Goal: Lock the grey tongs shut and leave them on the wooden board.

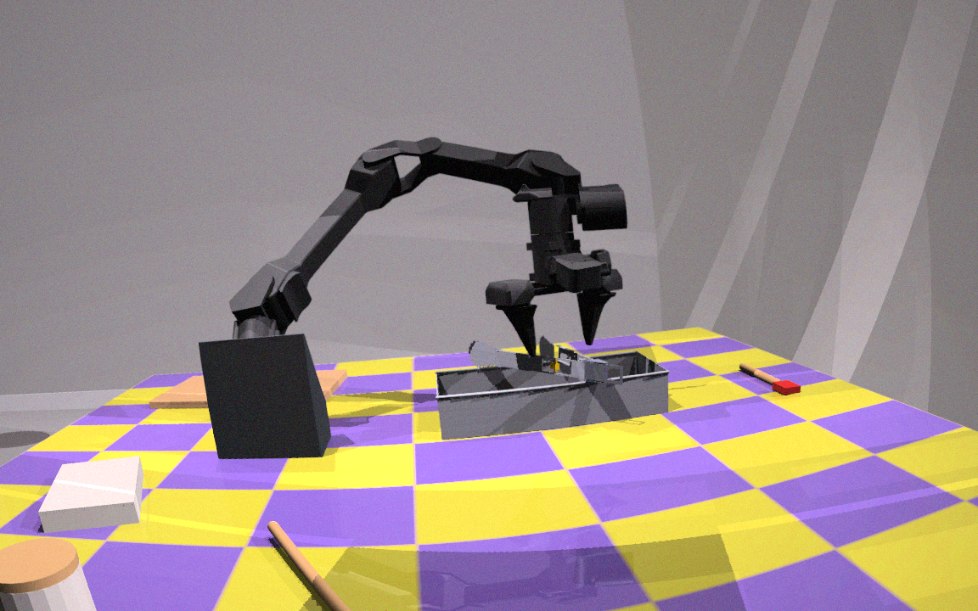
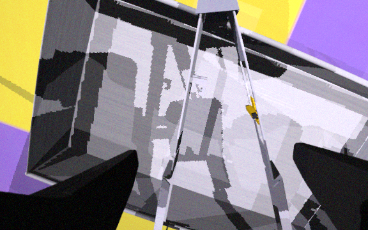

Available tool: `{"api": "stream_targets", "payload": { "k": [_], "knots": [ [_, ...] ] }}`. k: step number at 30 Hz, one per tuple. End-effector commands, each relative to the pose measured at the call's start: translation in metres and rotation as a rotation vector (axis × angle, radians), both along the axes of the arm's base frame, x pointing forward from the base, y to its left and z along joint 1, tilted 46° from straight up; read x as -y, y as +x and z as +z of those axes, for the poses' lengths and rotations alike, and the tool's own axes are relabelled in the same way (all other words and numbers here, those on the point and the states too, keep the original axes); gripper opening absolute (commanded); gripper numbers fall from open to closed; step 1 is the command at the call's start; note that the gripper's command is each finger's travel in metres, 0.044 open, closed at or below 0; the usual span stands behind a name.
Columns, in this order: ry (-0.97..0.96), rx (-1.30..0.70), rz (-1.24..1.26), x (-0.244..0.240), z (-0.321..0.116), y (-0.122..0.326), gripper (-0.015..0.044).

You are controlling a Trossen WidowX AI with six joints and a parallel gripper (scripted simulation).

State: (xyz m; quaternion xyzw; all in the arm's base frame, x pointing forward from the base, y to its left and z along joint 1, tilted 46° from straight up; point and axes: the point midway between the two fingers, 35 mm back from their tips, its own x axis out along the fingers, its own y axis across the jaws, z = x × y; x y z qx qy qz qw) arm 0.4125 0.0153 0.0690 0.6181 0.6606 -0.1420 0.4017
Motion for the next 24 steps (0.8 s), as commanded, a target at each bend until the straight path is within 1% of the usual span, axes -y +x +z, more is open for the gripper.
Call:
{"api": "stream_targets", "payload": {
  "k": [1, 24],
  "knots": [
    [0.005, -0.008, 0.003, -0.009, -0.007, -0.001, 0.0440],
    [0.009, -0.008, 0.003, -0.035, -0.032, 0.000, 0.0440]
  ]
}}
